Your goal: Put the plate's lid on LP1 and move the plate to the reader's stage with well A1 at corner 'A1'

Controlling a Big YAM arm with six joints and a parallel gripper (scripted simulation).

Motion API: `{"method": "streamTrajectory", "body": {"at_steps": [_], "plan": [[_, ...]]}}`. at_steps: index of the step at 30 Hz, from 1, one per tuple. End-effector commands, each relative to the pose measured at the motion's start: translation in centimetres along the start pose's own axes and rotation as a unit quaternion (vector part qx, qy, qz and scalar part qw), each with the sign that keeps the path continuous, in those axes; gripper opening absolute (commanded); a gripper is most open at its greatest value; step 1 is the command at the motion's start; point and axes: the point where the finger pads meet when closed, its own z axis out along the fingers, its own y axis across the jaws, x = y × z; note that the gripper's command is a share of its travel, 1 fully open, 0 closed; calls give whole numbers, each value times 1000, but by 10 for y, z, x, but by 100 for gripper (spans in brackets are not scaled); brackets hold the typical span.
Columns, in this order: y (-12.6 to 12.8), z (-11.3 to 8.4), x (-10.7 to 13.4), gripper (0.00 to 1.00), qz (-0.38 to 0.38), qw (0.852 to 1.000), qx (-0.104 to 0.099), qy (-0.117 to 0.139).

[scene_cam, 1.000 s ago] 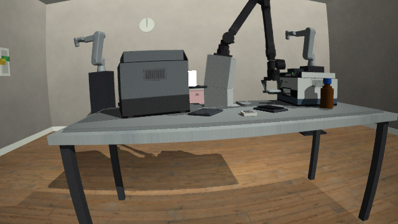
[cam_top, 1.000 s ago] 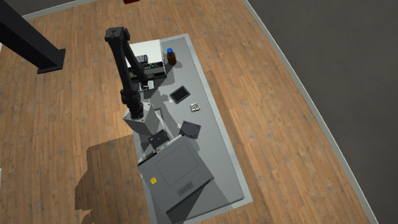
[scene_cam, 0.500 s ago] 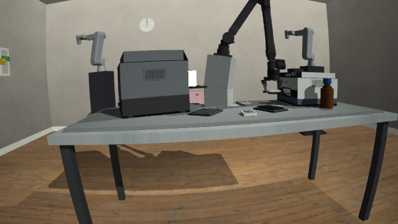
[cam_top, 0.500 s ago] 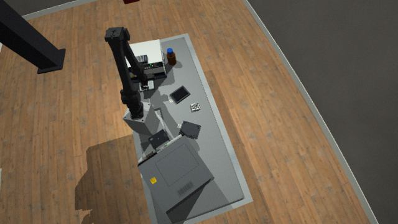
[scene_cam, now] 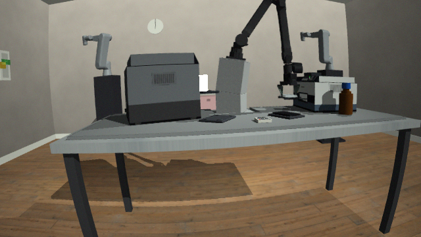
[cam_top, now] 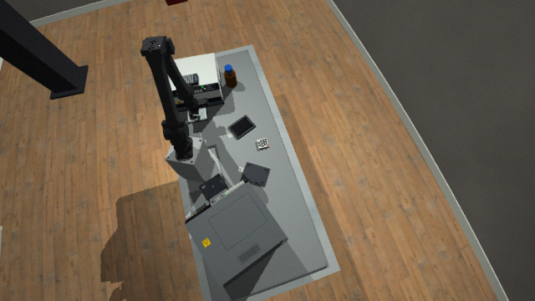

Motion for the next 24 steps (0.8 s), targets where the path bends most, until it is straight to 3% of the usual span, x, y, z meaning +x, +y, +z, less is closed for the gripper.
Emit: {"method": "streamTrajectory", "body": {"at_steps": [1, 13, 24], "plan": [[34, -1, -6, 100, 0, 999, -44, -5], [-5, 1, -2, 100, -2, 1000, -1, -1], [-16, 4, -1, 100, -2, 1000, 10, 0]]}}
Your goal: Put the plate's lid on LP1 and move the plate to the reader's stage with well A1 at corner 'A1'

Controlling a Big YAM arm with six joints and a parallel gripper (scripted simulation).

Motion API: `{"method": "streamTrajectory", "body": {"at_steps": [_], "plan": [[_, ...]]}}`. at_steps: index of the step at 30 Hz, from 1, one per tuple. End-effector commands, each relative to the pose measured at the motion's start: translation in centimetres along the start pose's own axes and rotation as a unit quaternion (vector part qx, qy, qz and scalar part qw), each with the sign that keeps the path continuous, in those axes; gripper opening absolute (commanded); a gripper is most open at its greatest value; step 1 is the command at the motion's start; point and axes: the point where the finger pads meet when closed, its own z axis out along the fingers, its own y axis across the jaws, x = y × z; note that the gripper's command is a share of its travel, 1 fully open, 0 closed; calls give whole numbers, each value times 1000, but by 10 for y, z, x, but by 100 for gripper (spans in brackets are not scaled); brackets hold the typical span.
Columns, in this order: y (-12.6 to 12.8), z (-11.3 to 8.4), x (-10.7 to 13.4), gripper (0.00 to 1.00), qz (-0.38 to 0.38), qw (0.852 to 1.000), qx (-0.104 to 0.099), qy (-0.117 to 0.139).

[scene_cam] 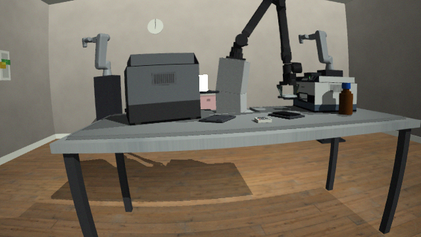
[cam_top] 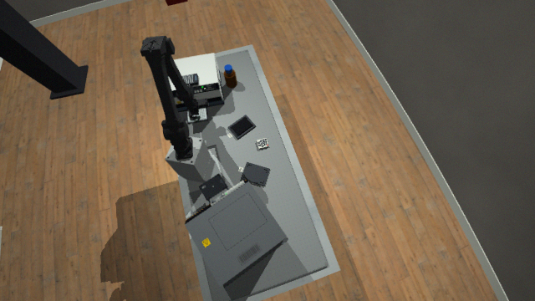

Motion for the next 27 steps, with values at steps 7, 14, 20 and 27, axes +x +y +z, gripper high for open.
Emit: {"method": "streamTrajectory", "body": {"at_steps": [7, 14, 20, 27], "plan": [[-18, 6, -1, 100, -1, 1000, 20, 1], [-10, 8, -1, 100, -1, 1000, 16, 0], [-8, 8, -1, 100, -1, 1000, 15, 0], [-8, 8, -1, 86, -1, 1000, 15, 0]]}}
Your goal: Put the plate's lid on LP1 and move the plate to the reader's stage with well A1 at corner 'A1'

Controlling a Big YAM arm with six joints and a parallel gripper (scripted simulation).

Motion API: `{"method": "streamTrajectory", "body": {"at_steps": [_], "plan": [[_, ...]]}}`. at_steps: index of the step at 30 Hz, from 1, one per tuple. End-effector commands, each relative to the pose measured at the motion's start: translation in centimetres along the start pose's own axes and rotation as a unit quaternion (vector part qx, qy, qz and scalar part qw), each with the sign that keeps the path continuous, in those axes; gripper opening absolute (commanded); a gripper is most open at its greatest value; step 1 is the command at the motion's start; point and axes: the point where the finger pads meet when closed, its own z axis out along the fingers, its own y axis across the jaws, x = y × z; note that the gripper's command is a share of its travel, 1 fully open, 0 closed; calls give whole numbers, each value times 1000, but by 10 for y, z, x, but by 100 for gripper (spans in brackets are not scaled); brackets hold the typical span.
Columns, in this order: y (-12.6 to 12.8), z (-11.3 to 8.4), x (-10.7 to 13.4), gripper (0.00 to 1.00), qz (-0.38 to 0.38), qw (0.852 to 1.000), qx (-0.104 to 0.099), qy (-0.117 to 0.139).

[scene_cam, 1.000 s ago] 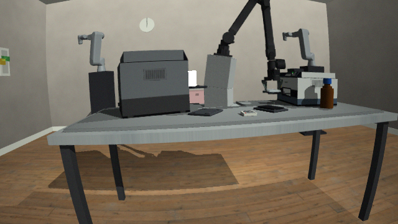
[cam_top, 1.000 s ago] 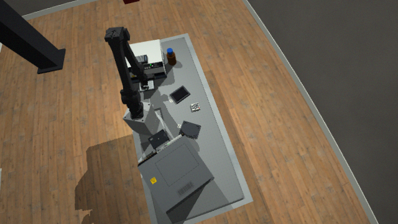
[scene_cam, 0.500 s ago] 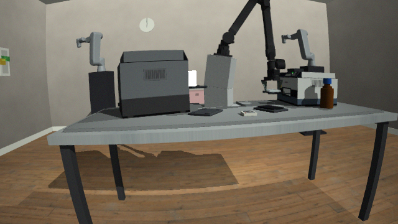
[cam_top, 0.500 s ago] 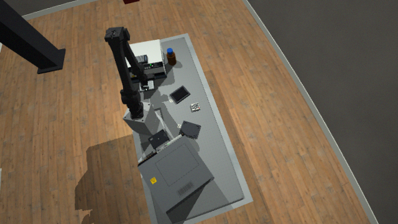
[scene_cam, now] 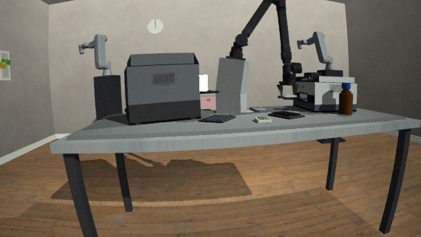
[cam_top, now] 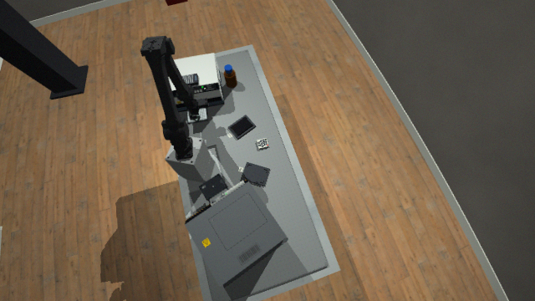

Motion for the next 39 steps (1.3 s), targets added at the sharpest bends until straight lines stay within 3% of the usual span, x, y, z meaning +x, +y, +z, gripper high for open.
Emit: {"method": "streamTrajectory", "body": {"at_steps": [1, 19, 39], "plan": [[-5, 8, -1, 86, -1, 1000, 10, 0], [-5, 8, -1, 86, -1, 1000, 10, 0], [-12, -7, 0, 86, 6, 1000, 12, 2]]}}
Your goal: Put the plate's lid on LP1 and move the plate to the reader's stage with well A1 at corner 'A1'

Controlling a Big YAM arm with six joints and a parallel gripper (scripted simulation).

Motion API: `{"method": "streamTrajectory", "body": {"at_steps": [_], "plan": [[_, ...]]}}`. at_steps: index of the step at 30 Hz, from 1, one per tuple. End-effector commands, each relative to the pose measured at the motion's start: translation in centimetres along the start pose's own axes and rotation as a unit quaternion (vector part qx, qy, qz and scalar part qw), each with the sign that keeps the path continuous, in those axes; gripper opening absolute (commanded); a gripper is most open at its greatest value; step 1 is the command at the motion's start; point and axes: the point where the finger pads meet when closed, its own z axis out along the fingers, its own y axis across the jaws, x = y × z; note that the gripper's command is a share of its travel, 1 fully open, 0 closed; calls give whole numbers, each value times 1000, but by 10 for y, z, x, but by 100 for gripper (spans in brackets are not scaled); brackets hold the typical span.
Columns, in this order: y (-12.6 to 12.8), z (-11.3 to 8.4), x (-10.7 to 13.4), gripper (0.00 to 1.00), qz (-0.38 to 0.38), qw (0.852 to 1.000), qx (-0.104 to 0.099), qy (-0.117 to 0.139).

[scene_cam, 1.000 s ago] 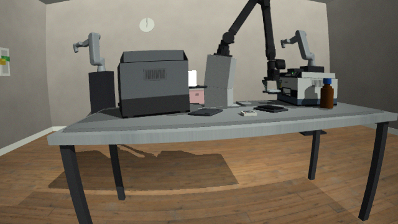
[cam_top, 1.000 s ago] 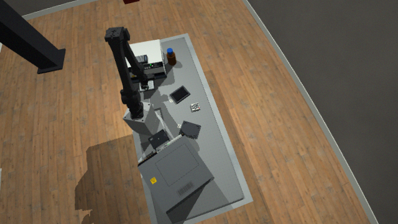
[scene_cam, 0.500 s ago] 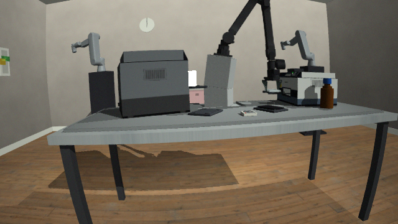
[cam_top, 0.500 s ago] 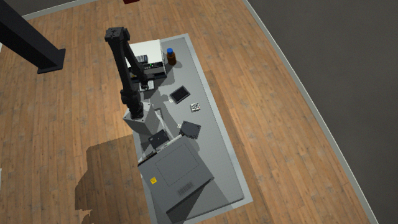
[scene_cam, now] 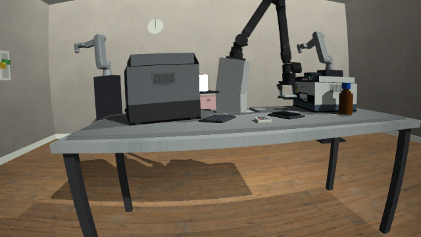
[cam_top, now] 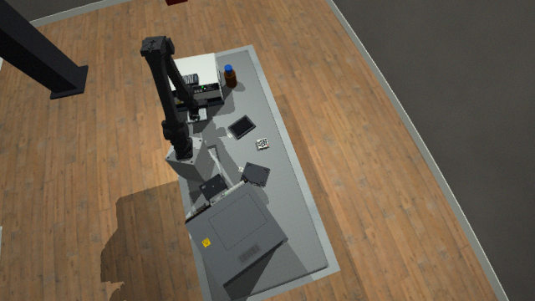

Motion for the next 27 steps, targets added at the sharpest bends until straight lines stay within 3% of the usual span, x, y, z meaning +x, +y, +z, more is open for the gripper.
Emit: {"method": "streamTrajectory", "body": {"at_steps": [1, 8, 17, 24, 27], "plan": [[-7, -5, -1, 86, 7, 1000, 8, 1], [14, -10, 0, 86, 5, 1000, -14, 0], [2, -14, 4, 86, 1, 1000, -2, 2], [14, -23, 1, 86, 3, 1000, -14, 0], [10, -26, 2, 86, 3, 1000, -10, 1]]}}
